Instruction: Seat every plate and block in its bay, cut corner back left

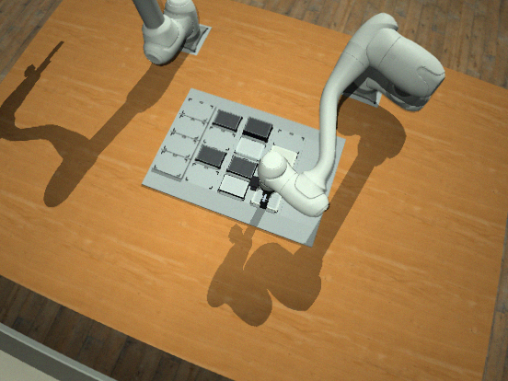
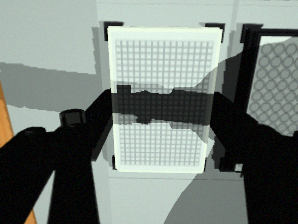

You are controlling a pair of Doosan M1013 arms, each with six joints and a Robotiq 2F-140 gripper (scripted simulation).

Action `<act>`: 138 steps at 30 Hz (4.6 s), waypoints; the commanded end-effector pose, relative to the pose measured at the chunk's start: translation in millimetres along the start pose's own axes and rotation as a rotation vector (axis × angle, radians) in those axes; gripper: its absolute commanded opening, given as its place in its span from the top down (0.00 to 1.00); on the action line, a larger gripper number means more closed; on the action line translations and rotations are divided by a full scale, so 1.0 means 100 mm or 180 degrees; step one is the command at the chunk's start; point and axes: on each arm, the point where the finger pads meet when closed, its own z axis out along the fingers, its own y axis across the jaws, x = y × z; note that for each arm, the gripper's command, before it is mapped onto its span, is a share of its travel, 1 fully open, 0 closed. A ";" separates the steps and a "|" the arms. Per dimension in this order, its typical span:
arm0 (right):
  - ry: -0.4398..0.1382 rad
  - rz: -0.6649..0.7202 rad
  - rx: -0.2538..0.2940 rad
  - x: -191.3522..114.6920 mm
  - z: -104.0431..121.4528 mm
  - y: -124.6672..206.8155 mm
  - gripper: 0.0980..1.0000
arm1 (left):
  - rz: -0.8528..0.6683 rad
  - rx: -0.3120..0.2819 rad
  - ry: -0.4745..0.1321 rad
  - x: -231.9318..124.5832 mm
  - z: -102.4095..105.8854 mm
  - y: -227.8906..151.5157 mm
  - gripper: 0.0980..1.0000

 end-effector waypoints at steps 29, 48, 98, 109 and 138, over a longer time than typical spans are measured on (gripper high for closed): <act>0.0005 0.0000 0.0001 0.00 -0.01 0.00 0.00 | 0.0000 0.0006 0.0001 0.00 -0.02 -0.01 1.00; 0.0005 0.0000 0.0001 0.00 -0.01 0.00 0.00 | 0.0001 0.0006 0.0001 0.00 -0.03 -0.01 1.00; 0.0005 0.0000 0.0001 0.00 -0.01 0.00 0.00 | 0.0000 0.0006 0.0001 0.00 -0.28 -0.01 1.00; 0.0005 0.0000 0.0001 0.00 -0.01 0.00 0.00 | 0.0000 0.0007 0.0001 0.00 -0.40 -0.01 1.00; 0.0005 0.0000 0.0001 0.00 -0.01 0.00 0.00 | 0.0000 0.0006 0.0001 0.00 -0.70 -0.01 1.00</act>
